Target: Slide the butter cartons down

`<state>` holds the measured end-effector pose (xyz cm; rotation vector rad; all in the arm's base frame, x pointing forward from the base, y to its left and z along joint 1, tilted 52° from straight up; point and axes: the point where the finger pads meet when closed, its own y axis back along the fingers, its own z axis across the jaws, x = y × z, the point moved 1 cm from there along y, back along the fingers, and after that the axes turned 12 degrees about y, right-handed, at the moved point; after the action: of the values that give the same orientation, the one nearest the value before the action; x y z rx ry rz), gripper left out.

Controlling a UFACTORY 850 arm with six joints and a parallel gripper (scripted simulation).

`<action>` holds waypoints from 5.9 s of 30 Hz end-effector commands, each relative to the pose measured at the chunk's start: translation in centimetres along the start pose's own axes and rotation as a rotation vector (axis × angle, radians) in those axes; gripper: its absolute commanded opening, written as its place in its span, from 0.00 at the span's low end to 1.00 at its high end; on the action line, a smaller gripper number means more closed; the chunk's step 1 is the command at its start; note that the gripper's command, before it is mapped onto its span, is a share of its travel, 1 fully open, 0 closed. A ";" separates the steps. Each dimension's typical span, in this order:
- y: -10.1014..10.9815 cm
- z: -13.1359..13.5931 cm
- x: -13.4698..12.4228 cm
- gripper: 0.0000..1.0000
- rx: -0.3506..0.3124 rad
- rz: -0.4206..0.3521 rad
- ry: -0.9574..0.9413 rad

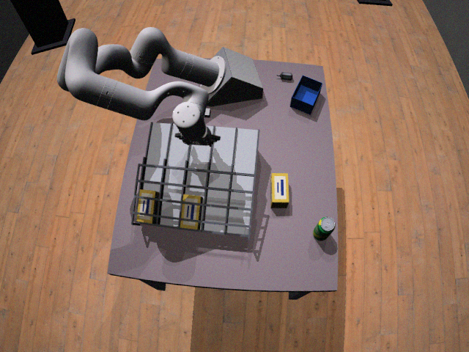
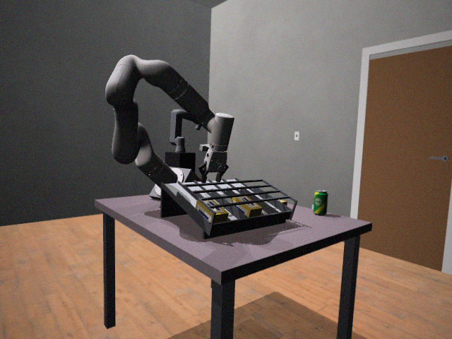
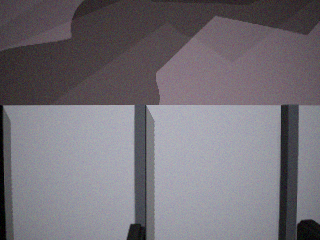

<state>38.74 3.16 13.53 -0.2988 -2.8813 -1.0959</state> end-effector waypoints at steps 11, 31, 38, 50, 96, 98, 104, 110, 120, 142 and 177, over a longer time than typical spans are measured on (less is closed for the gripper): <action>0.1 0.0 0.0 0.90 -0.001 -0.001 0.000; 0.1 0.0 0.0 0.92 -0.001 -0.001 0.000; 0.1 0.0 0.0 1.00 -0.001 -0.001 0.000; 0.1 0.0 0.0 1.00 -0.001 -0.001 0.000; 2.9 0.0 0.0 1.00 -0.001 -0.001 0.000; 2.9 0.0 0.0 1.00 -0.001 -0.001 0.000; 2.8 0.0 0.0 1.00 0.000 -0.001 0.000; 2.8 0.0 0.0 1.00 0.000 -0.001 0.000; 2.8 0.0 0.0 1.00 0.000 -0.001 0.000; 2.8 0.0 0.0 1.00 0.000 -0.001 0.000; 0.0 0.0 0.0 0.00 -0.001 -0.001 0.000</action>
<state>38.74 3.17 13.51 -0.2988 -2.8813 -1.0959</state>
